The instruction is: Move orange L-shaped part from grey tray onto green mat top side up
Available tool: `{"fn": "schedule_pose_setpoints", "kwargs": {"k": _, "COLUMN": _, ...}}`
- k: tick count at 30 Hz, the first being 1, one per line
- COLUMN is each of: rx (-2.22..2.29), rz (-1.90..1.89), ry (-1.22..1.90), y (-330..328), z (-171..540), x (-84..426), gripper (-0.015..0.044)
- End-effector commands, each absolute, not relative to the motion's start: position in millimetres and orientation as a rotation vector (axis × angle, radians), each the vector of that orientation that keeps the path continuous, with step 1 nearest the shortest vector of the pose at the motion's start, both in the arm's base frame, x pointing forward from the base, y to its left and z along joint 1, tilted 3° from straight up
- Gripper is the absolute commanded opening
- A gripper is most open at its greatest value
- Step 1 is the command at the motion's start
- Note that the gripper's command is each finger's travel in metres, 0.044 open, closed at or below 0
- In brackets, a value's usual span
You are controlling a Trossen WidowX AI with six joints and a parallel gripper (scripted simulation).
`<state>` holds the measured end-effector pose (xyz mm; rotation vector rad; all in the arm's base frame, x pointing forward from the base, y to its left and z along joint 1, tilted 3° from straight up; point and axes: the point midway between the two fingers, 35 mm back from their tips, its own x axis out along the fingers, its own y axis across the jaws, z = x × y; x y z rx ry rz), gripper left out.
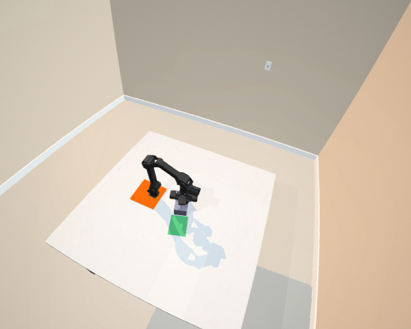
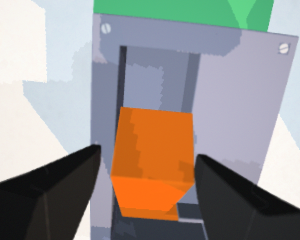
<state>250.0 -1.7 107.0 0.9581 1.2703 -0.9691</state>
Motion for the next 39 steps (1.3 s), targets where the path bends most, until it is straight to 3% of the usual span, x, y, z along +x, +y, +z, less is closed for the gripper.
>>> {"fn": "schedule_pose_setpoints", "kwargs": {"k": 1, "rx": 0.958, "rz": -0.969, "ry": 1.270, "y": -1.6, "z": 107.2, "x": 250.1, "gripper": 0.0149}}
{"fn": "schedule_pose_setpoints", "kwargs": {"k": 11, "rx": 0.958, "rz": -0.969, "ry": 1.270, "y": -1.6, "z": 107.2, "x": 250.1, "gripper": 0.0082}}
{"fn": "schedule_pose_setpoints", "kwargs": {"k": 14, "rx": 0.958, "rz": -0.969, "ry": 1.270, "y": -1.6, "z": 107.2, "x": 250.1, "gripper": 0.0003}}
{"fn": "schedule_pose_setpoints", "kwargs": {"k": 39, "rx": 0.957, "rz": -0.968, "ry": 1.272, "y": -0.2, "z": 136.2, "x": 248.5, "gripper": 0.0000}}
